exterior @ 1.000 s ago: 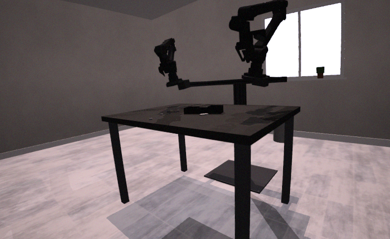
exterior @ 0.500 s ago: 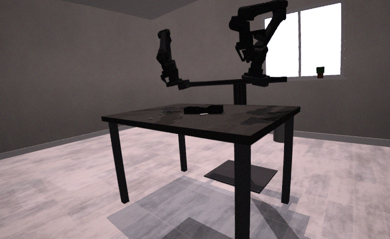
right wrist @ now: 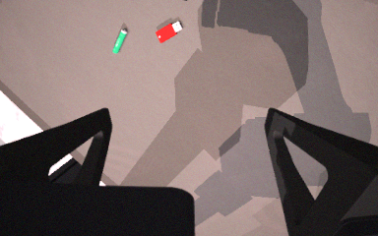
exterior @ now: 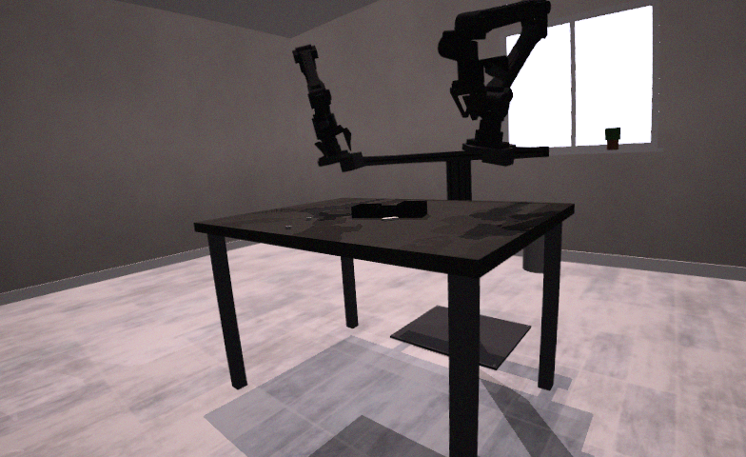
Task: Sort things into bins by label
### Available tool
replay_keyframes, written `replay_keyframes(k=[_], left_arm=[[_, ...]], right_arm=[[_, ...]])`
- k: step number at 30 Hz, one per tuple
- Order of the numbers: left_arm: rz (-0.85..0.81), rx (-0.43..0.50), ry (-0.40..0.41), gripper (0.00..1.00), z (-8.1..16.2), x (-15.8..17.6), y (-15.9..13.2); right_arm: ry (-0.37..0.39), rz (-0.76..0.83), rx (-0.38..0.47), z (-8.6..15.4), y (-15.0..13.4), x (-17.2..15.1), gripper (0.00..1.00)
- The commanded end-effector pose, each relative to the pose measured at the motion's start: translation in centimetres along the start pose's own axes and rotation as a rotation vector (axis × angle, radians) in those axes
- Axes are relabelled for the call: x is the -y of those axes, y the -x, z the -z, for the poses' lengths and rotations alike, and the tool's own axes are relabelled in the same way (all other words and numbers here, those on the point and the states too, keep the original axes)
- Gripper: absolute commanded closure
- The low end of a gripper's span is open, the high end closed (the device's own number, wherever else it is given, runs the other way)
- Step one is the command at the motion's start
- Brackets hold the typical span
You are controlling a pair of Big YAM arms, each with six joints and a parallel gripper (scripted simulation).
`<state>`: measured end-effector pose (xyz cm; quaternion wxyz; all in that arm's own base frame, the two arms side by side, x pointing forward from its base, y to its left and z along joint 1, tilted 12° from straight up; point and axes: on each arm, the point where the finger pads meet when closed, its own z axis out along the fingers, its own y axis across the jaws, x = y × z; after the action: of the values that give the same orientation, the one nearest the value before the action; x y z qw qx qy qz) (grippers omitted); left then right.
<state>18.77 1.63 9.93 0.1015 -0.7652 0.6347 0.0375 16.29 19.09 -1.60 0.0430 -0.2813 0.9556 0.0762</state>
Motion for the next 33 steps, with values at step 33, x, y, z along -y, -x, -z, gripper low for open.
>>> replay_keyframes(k=[33], left_arm=[[-0.002,-0.007,-0.016,0.00,0.1,0.3,0.1]], right_arm=[[-0.360,-0.595,-0.056,-4.1,0.8,-9.2,0.00]])
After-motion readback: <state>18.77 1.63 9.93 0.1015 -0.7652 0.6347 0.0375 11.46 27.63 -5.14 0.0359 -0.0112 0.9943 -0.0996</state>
